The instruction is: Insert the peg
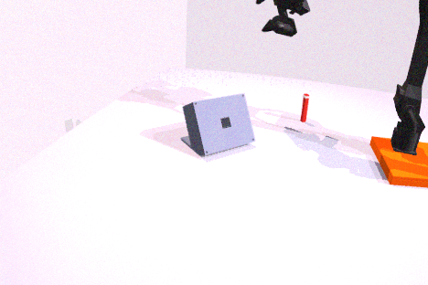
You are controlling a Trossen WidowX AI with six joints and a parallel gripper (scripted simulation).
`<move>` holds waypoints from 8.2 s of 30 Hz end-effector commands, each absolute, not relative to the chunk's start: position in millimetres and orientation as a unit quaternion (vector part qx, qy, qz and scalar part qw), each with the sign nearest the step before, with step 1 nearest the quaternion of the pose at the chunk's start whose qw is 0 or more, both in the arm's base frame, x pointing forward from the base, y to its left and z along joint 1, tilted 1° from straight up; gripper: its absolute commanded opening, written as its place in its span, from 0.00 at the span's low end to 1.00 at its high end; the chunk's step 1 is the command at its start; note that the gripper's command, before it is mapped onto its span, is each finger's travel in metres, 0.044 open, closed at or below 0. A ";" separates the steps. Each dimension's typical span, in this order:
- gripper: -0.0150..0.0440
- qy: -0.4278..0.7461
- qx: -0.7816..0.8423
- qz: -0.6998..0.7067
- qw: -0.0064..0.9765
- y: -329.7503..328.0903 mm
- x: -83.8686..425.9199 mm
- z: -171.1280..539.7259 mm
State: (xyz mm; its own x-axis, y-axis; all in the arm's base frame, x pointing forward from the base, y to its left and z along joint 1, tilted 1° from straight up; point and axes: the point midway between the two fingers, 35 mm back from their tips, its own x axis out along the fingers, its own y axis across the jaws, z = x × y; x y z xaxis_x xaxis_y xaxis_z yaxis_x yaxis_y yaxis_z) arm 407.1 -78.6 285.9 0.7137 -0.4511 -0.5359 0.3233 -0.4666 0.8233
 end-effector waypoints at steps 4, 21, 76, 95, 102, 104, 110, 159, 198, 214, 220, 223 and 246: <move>1.00 0.045 0.740 -0.466 0.483 -94.8 385.6 224.5; 1.00 0.231 0.678 -0.631 0.297 -103.0 300.8 126.9; 1.00 0.254 0.669 -0.648 0.260 -99.2 291.5 55.9; 0.30 0.252 0.670 -0.647 0.263 -100.6 293.0 58.9; 0.25 0.252 0.670 -0.647 0.263 -100.7 293.2 60.7; 0.25 0.253 0.670 -0.647 0.263 -100.9 293.6 64.8; 0.25 0.253 0.670 -0.647 0.262 -101.6 294.7 86.5; 0.25 0.285 0.612 -0.644 0.359 -76.5 309.0 130.0; 0.25 0.314 0.532 -0.622 0.481 -38.5 326.3 122.2; 0.25 0.322 0.498 -0.607 0.529 -21.3 332.3 120.0; 0.25 0.325 0.485 -0.601 0.547 -14.6 334.3 119.3; 0.25 0.326 0.478 -0.597 0.555 -11.2 335.3 118.9; 0.25 0.331 0.426 -0.569 0.620 15.9 341.7 117.1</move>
State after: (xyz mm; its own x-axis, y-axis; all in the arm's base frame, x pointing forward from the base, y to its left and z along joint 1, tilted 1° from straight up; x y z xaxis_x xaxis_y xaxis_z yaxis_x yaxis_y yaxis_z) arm 341.2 11.9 118.4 0.1249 -0.4126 -0.9023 0.9874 -0.0373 0.1538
